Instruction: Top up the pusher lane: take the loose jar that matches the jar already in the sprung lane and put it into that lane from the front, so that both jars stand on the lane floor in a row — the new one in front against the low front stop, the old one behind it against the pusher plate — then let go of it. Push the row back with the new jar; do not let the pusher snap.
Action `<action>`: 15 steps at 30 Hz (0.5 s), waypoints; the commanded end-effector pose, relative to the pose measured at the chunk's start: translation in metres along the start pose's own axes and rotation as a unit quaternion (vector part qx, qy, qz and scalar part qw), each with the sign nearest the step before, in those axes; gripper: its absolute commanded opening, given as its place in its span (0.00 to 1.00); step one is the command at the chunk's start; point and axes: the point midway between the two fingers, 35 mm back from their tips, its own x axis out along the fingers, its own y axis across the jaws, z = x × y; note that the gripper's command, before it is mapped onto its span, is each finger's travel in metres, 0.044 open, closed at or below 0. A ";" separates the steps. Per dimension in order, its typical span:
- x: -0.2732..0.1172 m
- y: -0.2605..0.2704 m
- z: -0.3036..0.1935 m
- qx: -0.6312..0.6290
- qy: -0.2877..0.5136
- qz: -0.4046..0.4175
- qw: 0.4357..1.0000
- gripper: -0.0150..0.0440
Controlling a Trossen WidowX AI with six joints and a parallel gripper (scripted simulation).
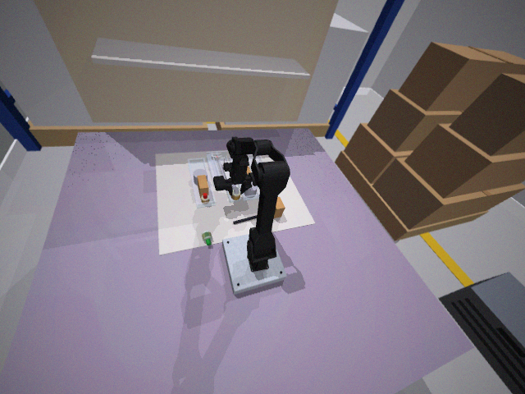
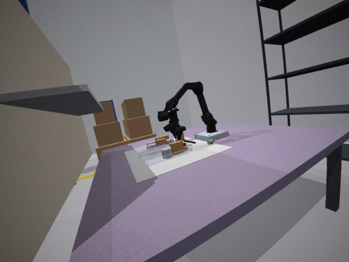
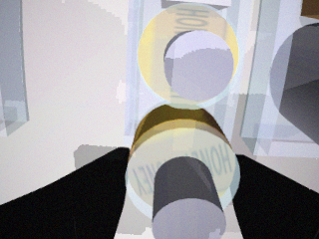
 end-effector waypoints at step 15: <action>0.002 0.000 0.014 -0.001 -0.006 -0.001 1.000 0.25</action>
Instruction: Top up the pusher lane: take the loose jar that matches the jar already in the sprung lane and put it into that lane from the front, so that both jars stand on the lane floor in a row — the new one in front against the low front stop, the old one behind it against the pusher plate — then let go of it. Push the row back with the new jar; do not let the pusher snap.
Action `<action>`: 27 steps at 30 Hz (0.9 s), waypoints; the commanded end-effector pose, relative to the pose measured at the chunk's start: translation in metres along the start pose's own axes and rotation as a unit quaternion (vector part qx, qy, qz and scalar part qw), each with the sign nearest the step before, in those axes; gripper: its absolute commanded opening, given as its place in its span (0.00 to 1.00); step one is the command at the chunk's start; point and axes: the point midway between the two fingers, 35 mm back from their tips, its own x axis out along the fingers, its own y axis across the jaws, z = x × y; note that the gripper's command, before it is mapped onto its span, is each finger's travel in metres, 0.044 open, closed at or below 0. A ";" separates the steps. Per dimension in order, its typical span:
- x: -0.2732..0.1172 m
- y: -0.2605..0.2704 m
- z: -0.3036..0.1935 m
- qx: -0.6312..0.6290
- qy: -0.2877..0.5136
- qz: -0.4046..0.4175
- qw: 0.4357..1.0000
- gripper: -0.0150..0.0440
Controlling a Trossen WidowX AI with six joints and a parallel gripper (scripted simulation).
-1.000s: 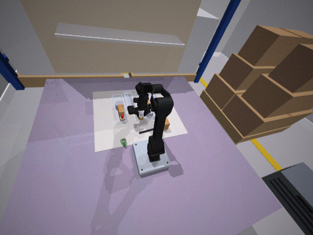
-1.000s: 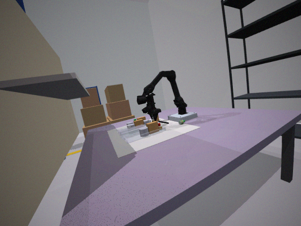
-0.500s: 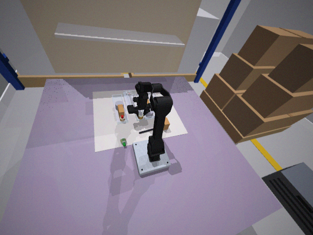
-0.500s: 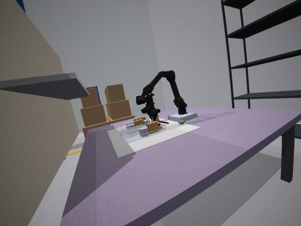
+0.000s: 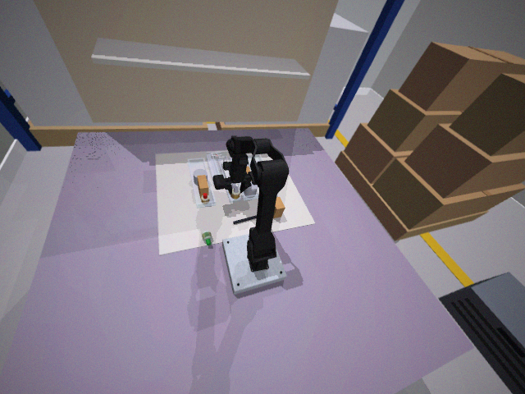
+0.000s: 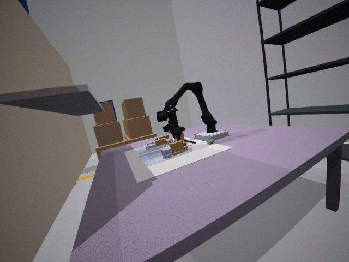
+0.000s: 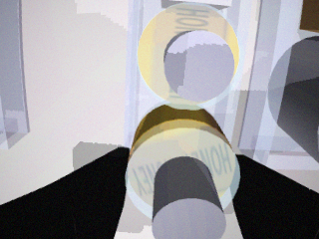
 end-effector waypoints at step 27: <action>0.001 0.000 0.019 -0.001 -0.006 -0.001 1.000 0.25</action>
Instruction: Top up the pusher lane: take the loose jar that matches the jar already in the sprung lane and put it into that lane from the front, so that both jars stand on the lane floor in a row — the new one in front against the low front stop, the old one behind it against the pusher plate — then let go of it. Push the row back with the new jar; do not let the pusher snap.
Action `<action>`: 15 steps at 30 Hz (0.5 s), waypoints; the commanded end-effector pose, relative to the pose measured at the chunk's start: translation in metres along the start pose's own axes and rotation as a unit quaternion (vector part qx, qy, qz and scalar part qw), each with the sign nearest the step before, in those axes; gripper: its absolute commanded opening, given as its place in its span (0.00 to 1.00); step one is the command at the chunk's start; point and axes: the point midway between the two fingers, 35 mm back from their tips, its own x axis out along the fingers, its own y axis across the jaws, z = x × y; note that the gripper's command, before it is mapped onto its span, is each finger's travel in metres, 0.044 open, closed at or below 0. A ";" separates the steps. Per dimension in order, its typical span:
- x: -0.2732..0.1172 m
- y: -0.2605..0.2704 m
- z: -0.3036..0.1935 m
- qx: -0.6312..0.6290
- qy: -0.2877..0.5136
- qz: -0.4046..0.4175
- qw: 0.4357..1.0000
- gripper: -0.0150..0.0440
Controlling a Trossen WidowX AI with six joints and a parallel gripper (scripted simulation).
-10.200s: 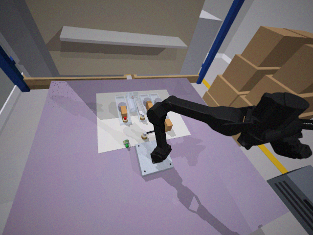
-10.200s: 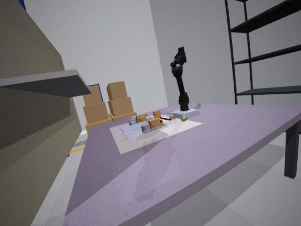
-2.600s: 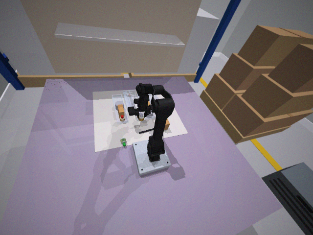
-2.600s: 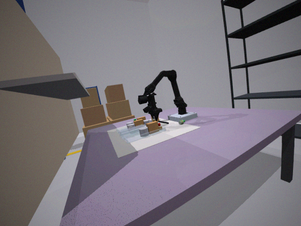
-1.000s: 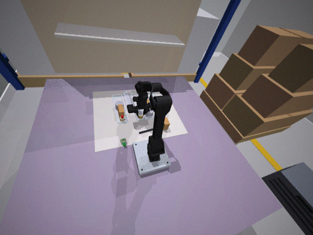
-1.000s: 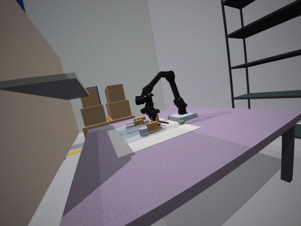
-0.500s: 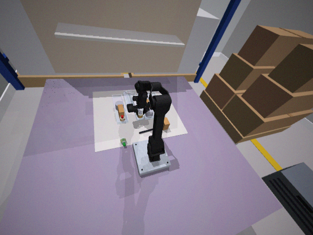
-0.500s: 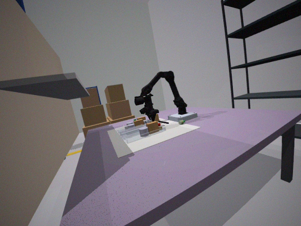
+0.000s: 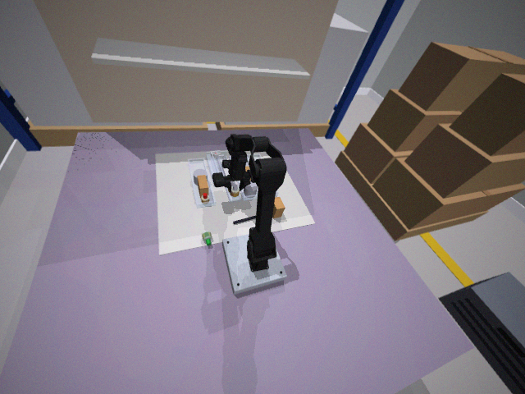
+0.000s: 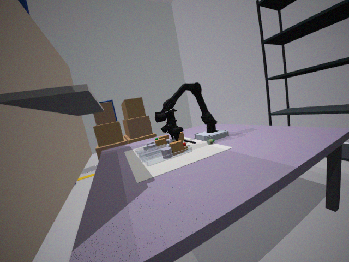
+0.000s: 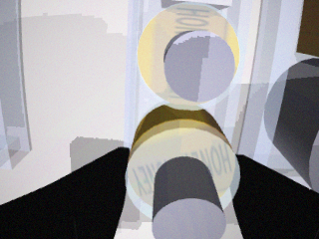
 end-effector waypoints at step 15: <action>-0.001 0.000 0.006 -0.001 -0.007 -0.001 1.000 0.25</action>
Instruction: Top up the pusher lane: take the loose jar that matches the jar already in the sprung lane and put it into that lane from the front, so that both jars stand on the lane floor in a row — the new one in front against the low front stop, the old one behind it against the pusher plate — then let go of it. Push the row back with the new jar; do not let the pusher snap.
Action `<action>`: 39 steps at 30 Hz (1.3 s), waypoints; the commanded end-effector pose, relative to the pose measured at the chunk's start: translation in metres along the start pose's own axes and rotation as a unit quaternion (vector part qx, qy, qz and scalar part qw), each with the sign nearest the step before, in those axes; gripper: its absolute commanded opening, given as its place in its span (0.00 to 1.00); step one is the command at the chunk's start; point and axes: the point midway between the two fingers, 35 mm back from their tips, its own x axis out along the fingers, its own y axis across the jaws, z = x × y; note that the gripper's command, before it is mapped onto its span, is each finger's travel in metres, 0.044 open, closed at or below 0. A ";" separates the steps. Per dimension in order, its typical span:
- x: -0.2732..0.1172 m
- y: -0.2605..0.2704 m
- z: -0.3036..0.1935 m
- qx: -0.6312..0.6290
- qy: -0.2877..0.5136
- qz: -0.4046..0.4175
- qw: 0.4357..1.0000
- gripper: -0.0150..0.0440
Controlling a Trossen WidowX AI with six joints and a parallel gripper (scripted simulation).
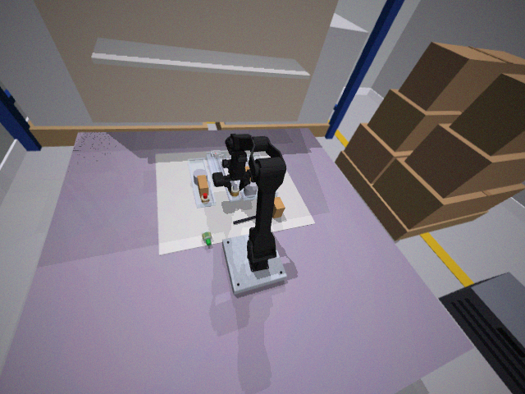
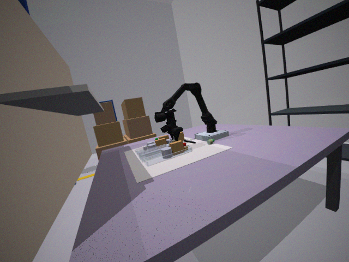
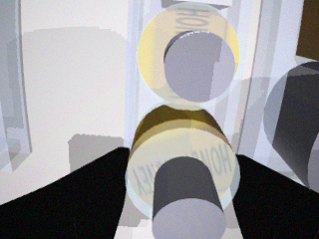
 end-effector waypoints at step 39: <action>0.010 0.000 0.005 -0.001 -0.007 -0.001 1.000 0.25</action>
